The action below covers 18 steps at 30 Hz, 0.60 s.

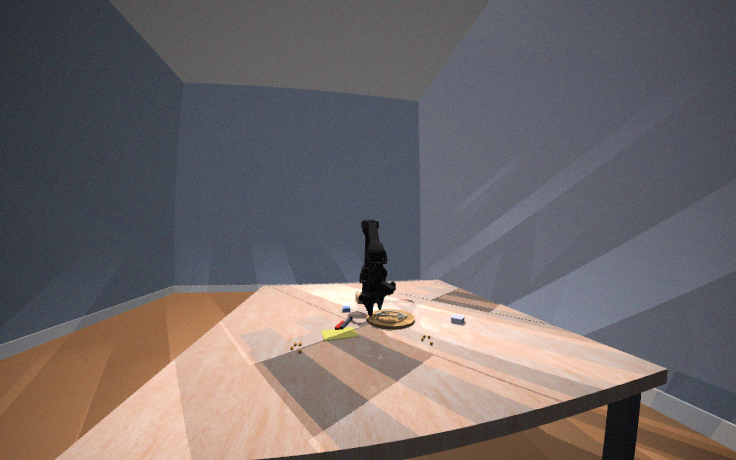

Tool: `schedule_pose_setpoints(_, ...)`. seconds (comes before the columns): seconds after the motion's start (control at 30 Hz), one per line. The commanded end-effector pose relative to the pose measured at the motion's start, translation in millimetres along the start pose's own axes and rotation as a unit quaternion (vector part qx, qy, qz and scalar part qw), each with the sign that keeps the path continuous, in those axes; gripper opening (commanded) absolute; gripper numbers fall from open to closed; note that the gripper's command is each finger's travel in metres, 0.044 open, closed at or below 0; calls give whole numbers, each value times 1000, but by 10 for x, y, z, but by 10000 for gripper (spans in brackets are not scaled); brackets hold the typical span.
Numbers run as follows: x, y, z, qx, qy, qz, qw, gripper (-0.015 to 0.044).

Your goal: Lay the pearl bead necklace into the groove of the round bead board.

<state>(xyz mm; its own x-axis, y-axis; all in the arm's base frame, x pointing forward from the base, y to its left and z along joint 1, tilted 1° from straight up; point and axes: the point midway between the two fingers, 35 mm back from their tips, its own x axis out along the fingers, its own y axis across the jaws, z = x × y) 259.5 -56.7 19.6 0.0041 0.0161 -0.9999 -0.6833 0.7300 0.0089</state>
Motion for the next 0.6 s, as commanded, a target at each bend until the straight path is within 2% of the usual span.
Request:
schedule_pose_setpoints(0.0, -142, 8, 54, -21, -1, -2, 1000, 335)
schedule_pose_setpoints(0.1, -293, 33, 103, -42, -1, -2, 999, 256)
schedule_pose_setpoints(0.27, -230, 34, 107, -43, -1, -2, 999, 125)
schedule_pose_setpoints(0.57, -183, 18, 115, -40, -4, -5, 999, 120)
